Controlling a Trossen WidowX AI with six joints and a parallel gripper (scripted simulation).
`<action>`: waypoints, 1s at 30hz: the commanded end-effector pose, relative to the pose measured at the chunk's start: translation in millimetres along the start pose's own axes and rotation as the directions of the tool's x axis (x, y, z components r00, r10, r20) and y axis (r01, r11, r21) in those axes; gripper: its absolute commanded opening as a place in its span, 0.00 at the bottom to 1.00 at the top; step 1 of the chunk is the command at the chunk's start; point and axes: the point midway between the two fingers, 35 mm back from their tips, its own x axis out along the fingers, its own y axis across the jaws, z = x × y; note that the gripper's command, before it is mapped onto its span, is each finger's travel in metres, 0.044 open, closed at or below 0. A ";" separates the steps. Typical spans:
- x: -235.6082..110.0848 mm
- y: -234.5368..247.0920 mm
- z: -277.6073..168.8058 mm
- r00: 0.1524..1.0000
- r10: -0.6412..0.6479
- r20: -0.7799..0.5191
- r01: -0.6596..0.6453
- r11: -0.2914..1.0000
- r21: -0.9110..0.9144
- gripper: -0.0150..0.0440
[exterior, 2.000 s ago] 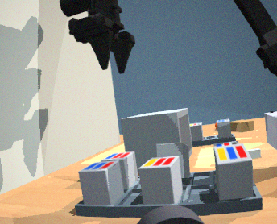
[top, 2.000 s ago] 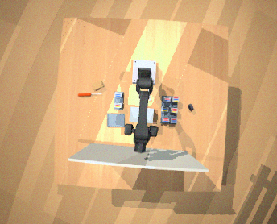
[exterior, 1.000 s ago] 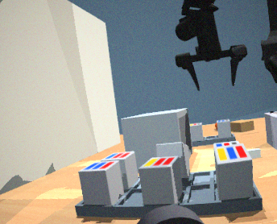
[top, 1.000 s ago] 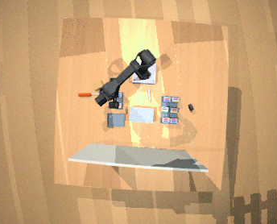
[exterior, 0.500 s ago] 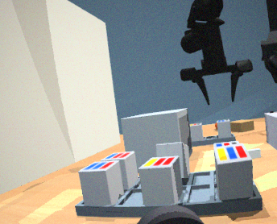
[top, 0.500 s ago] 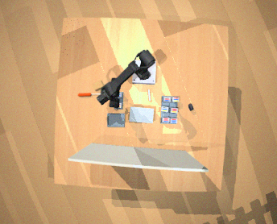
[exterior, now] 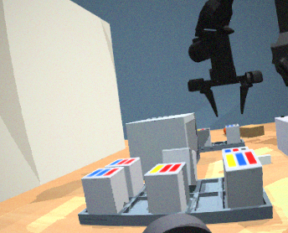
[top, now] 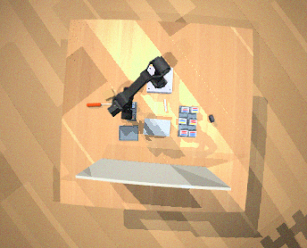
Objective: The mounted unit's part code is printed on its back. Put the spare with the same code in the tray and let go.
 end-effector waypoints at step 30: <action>54.8 -2.6 -3.8 1.000 -0.005 -0.005 0.005 1.000 -0.002 0.76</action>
